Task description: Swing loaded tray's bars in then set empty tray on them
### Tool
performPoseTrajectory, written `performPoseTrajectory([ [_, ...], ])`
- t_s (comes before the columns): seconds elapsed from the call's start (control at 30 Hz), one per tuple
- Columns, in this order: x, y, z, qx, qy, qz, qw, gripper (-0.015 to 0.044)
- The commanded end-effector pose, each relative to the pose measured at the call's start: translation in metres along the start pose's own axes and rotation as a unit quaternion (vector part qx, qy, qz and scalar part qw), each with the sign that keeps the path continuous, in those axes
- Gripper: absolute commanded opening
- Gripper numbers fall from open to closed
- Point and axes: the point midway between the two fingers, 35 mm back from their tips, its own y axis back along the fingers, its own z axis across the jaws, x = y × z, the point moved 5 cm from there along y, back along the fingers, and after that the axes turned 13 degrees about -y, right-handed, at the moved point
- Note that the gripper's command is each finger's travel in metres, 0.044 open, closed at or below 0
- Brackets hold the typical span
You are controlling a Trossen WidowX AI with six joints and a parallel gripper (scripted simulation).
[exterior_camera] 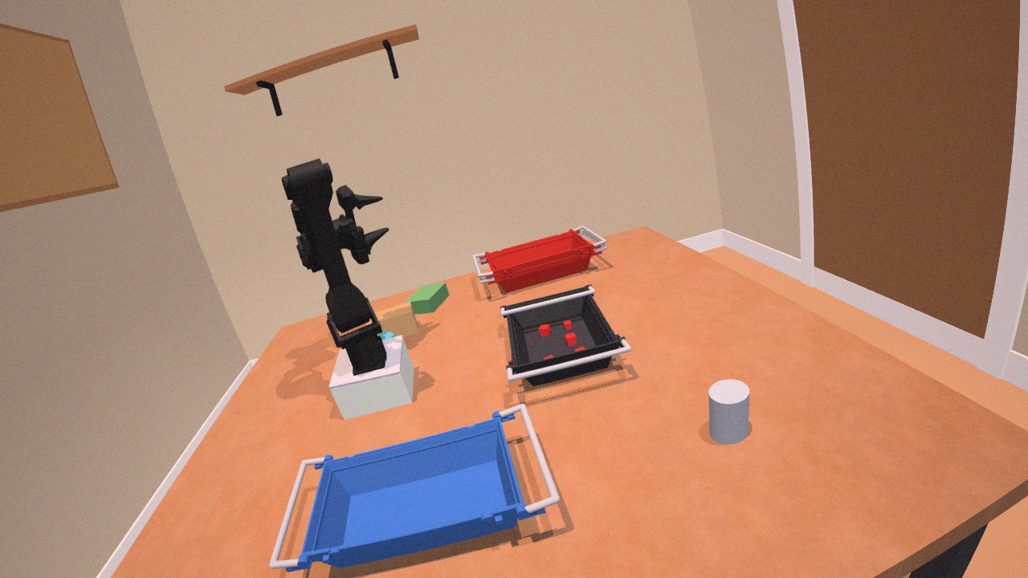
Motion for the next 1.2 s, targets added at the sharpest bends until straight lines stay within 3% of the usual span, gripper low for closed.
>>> performPoseTrajectory([
  [0.0,0.0000,0.0000,0.0000,0.000,0.000,0.000,1.000,0.0374],
  [0.37,0.0000,0.0000,0.0000,0.000,0.000,0.000,1.000,0.0086],
  [1.17,0.0000,0.0000,0.0000,0.000,0.000,0.000,1.000,0.0086],
])
